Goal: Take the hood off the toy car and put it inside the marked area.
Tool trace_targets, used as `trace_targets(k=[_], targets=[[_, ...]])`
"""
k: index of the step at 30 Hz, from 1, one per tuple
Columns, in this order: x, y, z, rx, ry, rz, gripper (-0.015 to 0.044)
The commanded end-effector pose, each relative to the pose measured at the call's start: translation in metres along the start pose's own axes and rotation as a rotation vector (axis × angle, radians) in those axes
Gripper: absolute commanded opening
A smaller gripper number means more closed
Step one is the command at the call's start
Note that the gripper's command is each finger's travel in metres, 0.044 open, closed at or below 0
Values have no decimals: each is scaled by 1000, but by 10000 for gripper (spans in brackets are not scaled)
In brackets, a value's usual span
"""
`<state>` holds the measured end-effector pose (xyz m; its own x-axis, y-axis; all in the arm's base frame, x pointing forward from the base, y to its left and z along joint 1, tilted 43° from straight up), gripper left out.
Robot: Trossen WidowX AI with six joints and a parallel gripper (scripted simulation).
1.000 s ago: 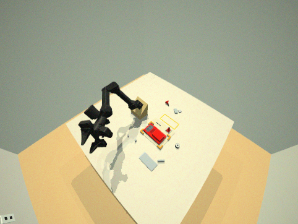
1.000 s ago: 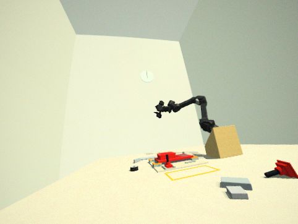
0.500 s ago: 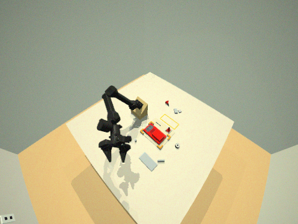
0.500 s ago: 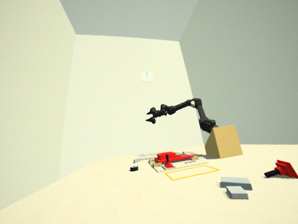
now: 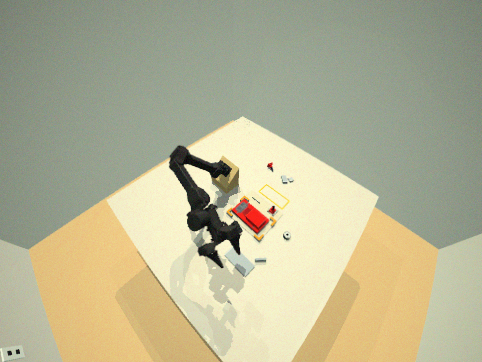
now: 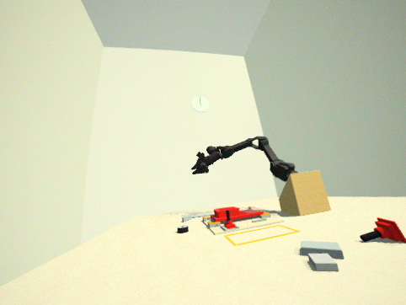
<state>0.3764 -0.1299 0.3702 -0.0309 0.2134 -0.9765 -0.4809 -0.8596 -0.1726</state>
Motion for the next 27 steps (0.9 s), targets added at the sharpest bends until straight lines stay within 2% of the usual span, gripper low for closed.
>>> trace_targets(k=[1,9,17,27], targets=[[35,-9,-10,35,-125,-84,440],[112,-21,-17,174,-373,-228,440],[187,-28,-4,396,-567,-314,440],[267,-28,35,759,-662,-298,440]])
Point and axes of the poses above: the point midway between the two fingers, 35 mm back from their tips, its own z axis back along the fingers, its own x axis across the jaws, y = z × x, the point moved 3 cm from there along z, back along the fingers, and after that the axes turned 9 degrees about z, right-handed, at the moved point
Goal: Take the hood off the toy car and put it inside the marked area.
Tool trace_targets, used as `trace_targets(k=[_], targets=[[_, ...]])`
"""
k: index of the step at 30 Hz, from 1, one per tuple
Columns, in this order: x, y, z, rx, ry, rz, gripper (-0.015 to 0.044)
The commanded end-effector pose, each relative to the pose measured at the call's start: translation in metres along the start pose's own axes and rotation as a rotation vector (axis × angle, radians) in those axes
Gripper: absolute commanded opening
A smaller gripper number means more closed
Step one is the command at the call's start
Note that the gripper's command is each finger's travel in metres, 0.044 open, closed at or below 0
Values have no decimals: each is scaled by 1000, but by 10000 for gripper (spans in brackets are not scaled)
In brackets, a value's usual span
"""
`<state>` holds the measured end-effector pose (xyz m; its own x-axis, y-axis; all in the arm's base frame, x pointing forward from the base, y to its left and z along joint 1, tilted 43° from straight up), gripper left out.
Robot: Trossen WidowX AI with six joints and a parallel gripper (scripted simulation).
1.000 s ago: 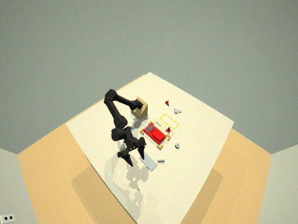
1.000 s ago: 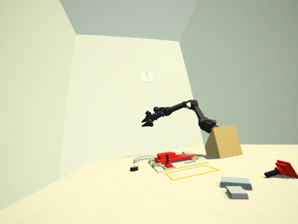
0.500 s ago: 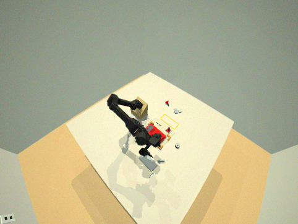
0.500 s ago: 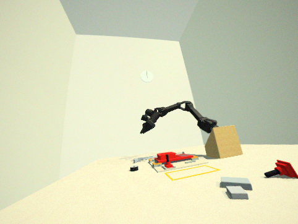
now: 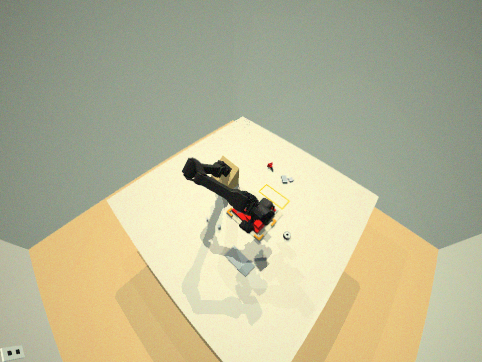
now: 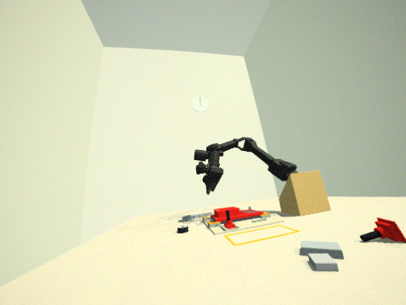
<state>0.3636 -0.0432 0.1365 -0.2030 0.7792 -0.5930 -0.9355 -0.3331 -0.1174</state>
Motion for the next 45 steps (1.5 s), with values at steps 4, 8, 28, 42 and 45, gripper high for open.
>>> trace_targets(k=[4,8,28,42,45], targets=[[48,28,-10,253,74,-31,440],[56,32,-10,296,105,-32,440],[55,34,-19,296,104,-32,440],[55,36,-28,296,104,-32,440],[54,36,-29,296,104,-32,440]])
Point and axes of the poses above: the point midway between the two fingers, 35 mm back from their tips, its own z axis back along the fingers, its own x axis across the jaws, y = z × x, the point moved 3 cm from there along z, back along the fingers, and after that the axes turned 9 degrees about z, right-handed, at the moved point
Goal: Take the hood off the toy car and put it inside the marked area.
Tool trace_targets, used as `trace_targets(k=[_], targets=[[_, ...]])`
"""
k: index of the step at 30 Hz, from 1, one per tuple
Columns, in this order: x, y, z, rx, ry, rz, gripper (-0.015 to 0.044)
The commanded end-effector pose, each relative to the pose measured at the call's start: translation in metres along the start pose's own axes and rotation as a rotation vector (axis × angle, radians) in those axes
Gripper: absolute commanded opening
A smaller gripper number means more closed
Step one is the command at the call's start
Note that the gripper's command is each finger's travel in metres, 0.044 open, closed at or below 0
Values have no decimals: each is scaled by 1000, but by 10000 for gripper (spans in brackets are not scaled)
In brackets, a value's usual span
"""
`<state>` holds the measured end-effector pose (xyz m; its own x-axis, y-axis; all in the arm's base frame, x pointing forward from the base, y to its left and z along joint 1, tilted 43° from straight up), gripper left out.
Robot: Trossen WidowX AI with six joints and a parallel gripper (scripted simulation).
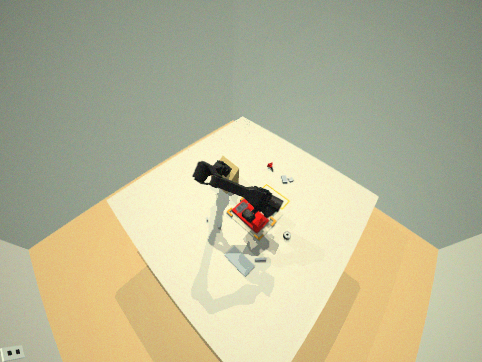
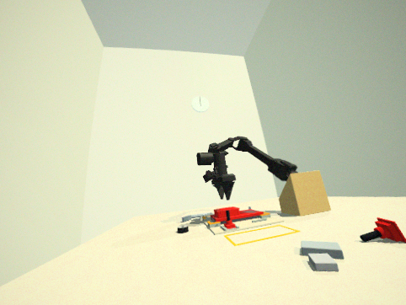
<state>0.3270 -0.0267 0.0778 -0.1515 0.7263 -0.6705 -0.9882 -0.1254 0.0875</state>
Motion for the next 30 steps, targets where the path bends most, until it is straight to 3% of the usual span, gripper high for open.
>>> trace_targets(k=[1,30], targets=[[0,0,-3,0,4,4,440],[0,-1,-21,0,5,4,440]])
Point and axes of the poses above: the point midway between the two fingers, 35 mm back from their tips, its own z axis back along the fingers, its own x axis across the jaws, y = z × x, the point moved 3 cm from there along z, back along the fingers, and after that the axes turned 9 degrees about z, right-handed, at the moved point
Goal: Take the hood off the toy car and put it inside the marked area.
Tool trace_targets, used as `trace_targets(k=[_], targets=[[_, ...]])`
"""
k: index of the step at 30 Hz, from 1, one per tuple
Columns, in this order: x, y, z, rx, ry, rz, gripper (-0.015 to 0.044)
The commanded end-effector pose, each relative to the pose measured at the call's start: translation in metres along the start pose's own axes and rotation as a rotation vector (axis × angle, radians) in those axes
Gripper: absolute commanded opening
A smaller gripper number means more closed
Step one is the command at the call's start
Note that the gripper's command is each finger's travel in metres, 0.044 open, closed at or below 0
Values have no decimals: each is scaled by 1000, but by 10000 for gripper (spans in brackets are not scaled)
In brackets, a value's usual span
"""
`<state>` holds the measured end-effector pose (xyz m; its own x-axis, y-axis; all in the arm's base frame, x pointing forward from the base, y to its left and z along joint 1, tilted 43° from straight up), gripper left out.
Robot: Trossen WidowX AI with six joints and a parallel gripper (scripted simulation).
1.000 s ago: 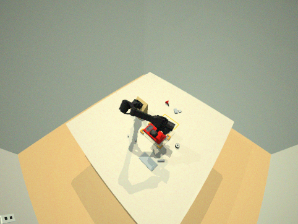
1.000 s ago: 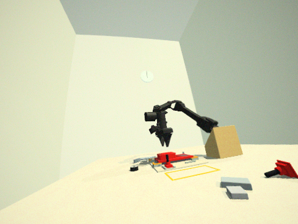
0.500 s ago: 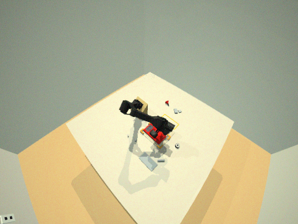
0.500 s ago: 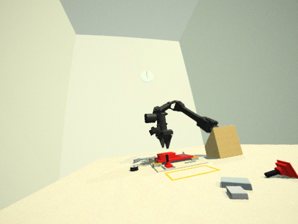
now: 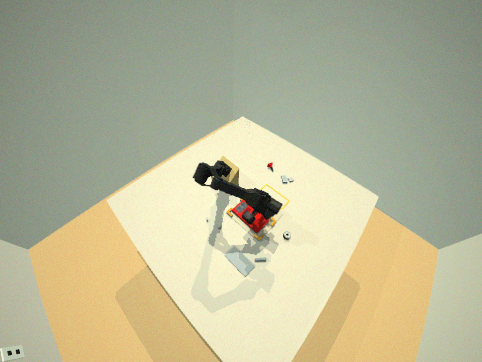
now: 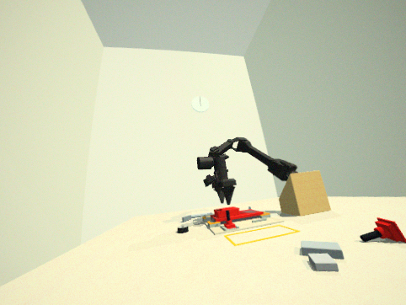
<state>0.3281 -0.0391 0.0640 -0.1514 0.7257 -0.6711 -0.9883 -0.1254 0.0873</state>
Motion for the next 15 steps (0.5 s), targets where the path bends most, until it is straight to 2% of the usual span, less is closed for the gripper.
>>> trace_targets(k=[1,15], targets=[[0,0,-3,0,4,4,440],[-1,0,-11,0,5,4,440]])
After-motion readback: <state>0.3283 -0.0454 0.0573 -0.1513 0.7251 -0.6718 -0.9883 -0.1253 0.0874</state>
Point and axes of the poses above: the point midway between the two fingers, 35 mm back from their tips, its own z axis back along the fingers, its own x axis across the jaws, y = z × x, the point moved 3 cm from there along z, back along the fingers, and after that the axes turned 9 degrees about z, right-handed, at the moved point
